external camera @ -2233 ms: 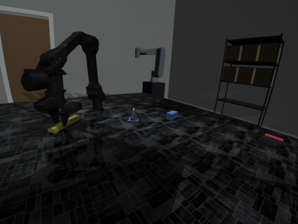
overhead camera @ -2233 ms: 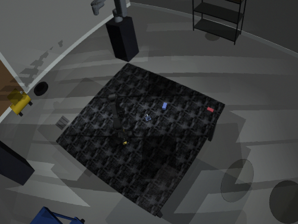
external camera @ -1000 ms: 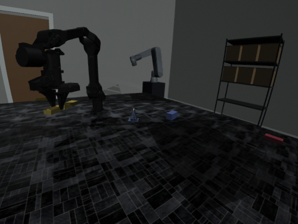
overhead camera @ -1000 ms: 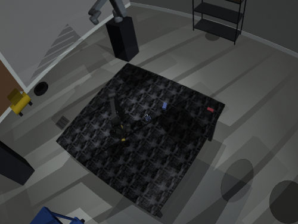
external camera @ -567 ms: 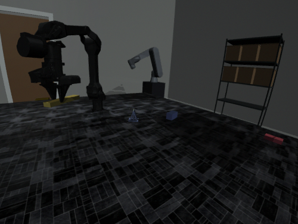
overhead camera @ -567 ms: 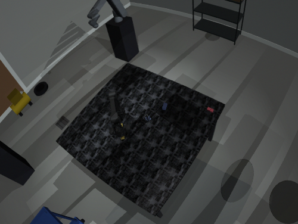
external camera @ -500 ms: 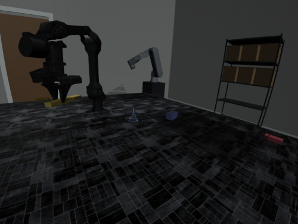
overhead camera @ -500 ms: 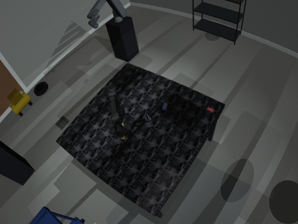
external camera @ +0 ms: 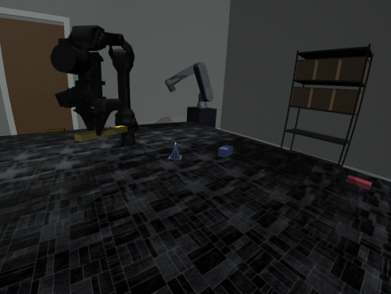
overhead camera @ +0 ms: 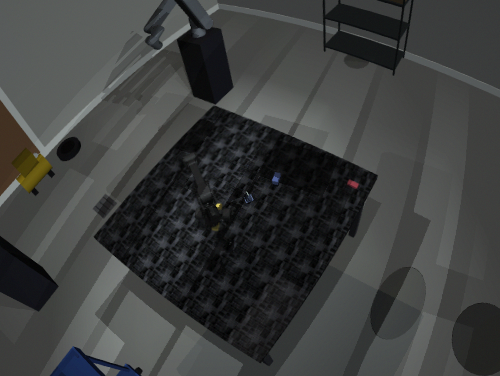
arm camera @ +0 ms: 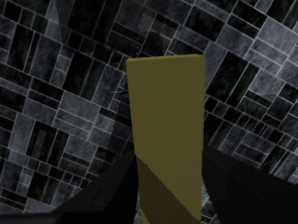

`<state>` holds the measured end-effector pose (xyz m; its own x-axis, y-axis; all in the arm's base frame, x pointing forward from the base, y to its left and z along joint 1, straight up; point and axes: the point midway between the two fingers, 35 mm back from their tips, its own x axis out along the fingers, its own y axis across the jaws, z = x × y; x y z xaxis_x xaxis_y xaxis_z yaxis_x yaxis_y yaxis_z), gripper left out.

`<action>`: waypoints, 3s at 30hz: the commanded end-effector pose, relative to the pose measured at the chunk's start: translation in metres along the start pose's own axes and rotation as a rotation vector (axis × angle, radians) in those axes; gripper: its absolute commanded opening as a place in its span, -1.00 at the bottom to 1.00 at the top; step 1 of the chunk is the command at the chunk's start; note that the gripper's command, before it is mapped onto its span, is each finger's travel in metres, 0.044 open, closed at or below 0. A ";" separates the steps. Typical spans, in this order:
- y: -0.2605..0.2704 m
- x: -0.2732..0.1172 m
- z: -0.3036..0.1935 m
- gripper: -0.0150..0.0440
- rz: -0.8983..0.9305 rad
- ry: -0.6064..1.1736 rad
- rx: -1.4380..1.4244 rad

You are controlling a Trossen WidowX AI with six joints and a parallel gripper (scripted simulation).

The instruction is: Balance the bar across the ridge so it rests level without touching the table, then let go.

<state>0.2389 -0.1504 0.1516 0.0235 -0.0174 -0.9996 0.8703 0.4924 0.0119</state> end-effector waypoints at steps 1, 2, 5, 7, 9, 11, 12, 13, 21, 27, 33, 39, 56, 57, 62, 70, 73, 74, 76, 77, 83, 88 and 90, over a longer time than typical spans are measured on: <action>0.013 -0.001 -0.007 -0.49 0.002 0.003 0.064; 0.016 -0.001 -0.009 -0.49 0.002 0.004 0.082; 0.026 -0.001 -0.016 -0.49 0.003 0.004 0.137; 0.032 -0.001 -0.021 -0.49 0.004 0.005 0.174; 0.038 -0.001 -0.026 -0.49 0.004 0.006 0.210; 0.045 -0.001 -0.031 -0.49 0.005 0.006 0.248; 0.048 -0.001 -0.033 -0.49 0.005 0.007 0.266; 0.051 -0.002 -0.036 -0.49 0.005 0.007 0.285; 0.072 -0.002 -0.059 -0.49 0.006 0.010 0.434; 0.087 -0.003 -0.079 -0.49 0.006 0.013 0.545; 0.098 -0.004 -0.100 -0.49 0.006 0.015 0.657; 0.108 -0.004 -0.121 -0.49 0.005 0.018 0.764; 0.118 -0.006 -0.186 -0.49 0.000 0.025 1.056; 0.117 -0.006 -0.190 -0.49 0.000 0.026 1.072; 0.115 -0.006 -0.201 -0.49 -0.001 0.027 1.111; 0.116 0.004 -0.203 -0.49 -0.001 0.027 1.111; 0.116 0.009 -0.203 -0.49 -0.001 0.027 1.111; 0.116 0.010 -0.203 -0.49 -0.001 0.027 1.111; 0.116 0.014 -0.204 -0.49 -0.001 0.027 1.111; 0.116 0.015 -0.204 -0.49 -0.001 0.027 1.112; 0.116 0.025 -0.204 -0.49 -0.001 0.027 1.112; 0.115 0.033 -0.204 -0.49 -0.001 0.027 1.112; 0.115 0.036 -0.204 -0.49 -0.002 0.027 1.112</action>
<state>0.2412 0.0833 0.1170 0.0295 0.0065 -0.9995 0.8294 -0.5583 0.0209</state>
